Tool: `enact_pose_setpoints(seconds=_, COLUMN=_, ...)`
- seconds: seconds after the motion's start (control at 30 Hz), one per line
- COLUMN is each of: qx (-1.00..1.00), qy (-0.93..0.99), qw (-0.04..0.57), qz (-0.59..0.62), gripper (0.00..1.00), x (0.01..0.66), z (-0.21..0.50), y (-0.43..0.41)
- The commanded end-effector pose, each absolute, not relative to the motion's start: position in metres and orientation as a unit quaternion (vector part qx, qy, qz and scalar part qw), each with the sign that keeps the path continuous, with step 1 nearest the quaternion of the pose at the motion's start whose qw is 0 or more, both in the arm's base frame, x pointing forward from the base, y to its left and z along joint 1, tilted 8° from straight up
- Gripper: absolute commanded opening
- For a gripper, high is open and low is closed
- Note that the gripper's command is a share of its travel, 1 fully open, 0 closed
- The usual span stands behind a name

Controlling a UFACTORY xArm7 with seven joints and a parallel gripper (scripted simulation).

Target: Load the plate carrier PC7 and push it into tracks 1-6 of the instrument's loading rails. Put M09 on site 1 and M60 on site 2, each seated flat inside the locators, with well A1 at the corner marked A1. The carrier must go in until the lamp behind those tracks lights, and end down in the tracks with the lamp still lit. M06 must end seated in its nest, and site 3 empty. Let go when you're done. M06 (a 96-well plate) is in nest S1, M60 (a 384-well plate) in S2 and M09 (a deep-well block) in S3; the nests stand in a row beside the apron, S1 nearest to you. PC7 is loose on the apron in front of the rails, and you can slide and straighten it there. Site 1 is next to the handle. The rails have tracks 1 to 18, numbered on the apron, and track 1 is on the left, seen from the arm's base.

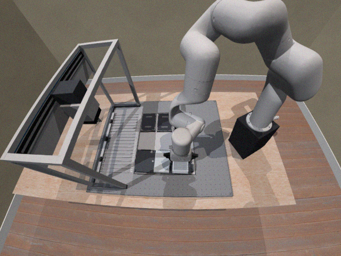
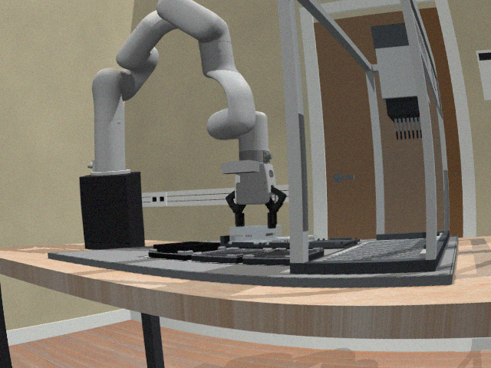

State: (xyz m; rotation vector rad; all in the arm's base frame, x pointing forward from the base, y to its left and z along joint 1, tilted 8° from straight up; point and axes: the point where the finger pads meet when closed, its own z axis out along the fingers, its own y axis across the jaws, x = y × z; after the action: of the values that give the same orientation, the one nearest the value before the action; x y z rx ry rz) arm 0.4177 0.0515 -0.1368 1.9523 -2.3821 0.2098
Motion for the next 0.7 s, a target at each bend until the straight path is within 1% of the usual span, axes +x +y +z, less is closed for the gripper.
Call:
enact_pose_setpoints(seconds=0.0, qx=0.632, qy=-0.771, qw=0.026, qz=0.068, gripper=1.0, x=0.419, z=-0.128, y=0.053)
enact_pose_setpoints(seconds=0.67, qx=0.632, qy=-0.771, qw=0.026, qz=0.068, gripper=1.0, x=0.417, z=-0.098, y=0.057)
